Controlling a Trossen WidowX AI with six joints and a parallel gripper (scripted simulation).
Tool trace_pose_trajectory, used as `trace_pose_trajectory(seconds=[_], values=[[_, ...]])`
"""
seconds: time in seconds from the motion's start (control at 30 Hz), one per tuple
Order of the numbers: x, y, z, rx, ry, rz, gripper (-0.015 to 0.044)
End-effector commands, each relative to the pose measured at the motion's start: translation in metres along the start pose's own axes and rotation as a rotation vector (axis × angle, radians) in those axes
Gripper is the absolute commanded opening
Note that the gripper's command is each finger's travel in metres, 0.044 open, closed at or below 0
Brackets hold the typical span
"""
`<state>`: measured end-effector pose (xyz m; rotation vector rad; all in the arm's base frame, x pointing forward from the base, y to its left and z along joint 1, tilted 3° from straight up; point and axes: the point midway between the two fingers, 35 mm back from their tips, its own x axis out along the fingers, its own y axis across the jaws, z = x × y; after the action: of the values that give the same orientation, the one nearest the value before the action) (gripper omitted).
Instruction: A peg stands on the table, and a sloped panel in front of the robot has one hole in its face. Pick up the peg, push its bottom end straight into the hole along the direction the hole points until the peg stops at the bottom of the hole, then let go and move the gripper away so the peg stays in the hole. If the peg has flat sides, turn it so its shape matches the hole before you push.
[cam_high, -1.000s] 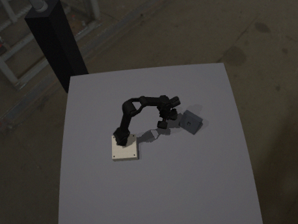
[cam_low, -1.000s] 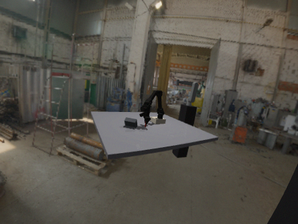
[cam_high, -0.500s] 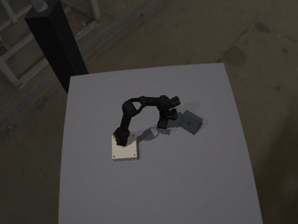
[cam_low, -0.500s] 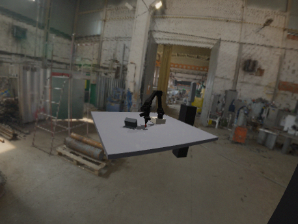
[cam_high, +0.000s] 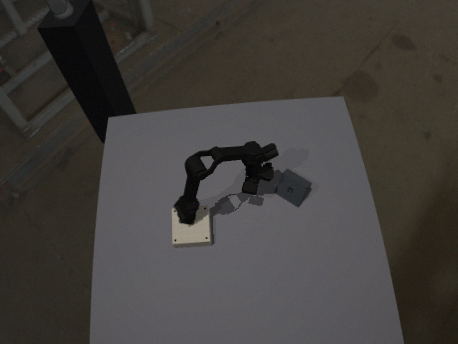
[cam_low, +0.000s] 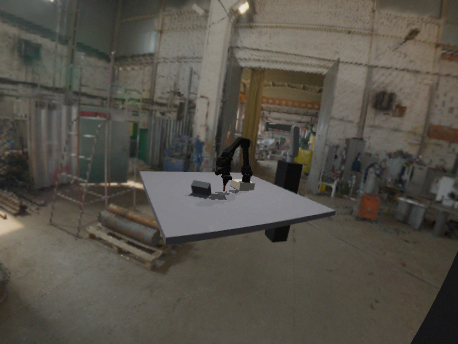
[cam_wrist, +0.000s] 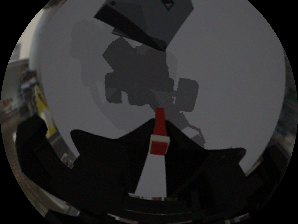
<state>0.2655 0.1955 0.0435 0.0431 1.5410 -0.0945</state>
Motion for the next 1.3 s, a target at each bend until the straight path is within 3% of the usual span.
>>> trace_pose_trajectory(seconds=[0.0, 0.3, 1.27], values=[[-0.019, 0.001, 0.001, 0.003, -0.002, 0.006, 0.0000], [-0.047, 0.000, 0.002, 0.004, 0.001, 0.007, 0.0000], [-0.035, -0.010, 0.024, 0.362, 0.052, 0.167, 0.0000]])
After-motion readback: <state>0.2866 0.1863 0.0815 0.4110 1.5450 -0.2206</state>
